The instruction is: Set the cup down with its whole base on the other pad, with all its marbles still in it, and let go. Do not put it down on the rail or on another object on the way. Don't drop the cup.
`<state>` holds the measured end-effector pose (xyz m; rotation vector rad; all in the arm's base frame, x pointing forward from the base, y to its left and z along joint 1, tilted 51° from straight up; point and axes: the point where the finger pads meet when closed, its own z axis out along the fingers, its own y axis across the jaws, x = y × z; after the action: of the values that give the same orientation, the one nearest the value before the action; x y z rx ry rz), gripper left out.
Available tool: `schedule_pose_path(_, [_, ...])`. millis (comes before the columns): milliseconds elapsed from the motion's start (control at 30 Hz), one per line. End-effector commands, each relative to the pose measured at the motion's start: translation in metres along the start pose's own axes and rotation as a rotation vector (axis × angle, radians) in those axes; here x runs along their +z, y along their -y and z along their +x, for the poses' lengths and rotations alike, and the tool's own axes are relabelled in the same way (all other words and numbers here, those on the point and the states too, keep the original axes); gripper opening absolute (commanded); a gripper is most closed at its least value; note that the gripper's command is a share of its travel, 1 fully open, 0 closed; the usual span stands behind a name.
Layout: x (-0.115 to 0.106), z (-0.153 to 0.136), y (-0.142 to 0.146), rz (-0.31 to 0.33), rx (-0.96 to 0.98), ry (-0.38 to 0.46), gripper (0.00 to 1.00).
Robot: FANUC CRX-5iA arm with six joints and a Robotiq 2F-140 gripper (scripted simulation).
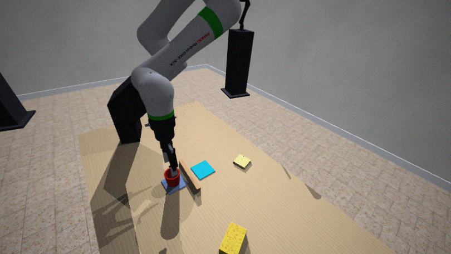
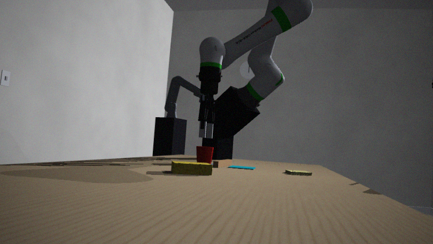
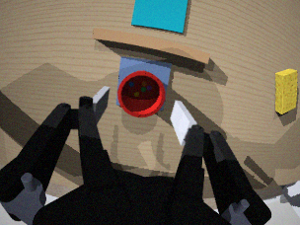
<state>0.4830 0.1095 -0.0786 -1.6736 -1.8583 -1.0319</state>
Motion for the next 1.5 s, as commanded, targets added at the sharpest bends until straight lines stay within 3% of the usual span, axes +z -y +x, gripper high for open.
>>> schedule_pose_path(0, [0.0,0.0,0.0,0.0,0.0,0.0,0.59])
schedule_pose_path(1067, [0.008,0.0,0.0,-0.001,0.001,0.001,0.59])
schedule_pose_path(1467, [0.045,0.0,0.0,-0.001,0.001,0.001,0.59])
